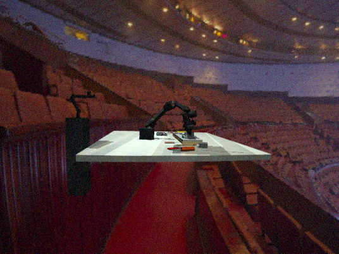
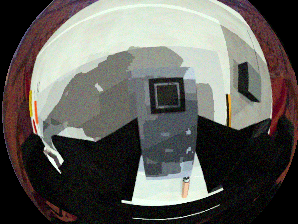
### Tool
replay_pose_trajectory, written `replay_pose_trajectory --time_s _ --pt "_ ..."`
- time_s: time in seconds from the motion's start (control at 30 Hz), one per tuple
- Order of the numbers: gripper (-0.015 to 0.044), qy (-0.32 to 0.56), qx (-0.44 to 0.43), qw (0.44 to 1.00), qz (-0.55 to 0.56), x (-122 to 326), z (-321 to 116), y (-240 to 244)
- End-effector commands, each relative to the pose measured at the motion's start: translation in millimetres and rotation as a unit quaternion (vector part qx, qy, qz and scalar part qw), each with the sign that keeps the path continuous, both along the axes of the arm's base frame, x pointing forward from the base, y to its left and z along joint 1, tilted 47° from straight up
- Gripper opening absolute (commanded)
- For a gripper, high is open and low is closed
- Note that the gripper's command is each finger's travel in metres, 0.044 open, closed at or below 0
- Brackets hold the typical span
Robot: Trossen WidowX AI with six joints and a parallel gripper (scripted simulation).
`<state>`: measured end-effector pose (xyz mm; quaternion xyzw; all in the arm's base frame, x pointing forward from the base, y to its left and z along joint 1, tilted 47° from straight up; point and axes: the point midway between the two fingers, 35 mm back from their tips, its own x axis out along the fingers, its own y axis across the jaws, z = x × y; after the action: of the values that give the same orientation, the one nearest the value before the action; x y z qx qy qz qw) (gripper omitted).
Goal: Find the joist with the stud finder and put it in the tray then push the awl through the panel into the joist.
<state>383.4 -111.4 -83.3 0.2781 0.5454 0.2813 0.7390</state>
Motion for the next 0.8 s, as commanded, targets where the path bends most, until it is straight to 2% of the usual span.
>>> replay_pose_trajectory --time_s 0.0,0.77 --pt "0.0000 0.000 -0.002 1.000 0.001 0.3 -5.8 -5.2" --pt "0.0000 0.000 -0.001 1.000 0.000 3.2 -19.4 -19.3"
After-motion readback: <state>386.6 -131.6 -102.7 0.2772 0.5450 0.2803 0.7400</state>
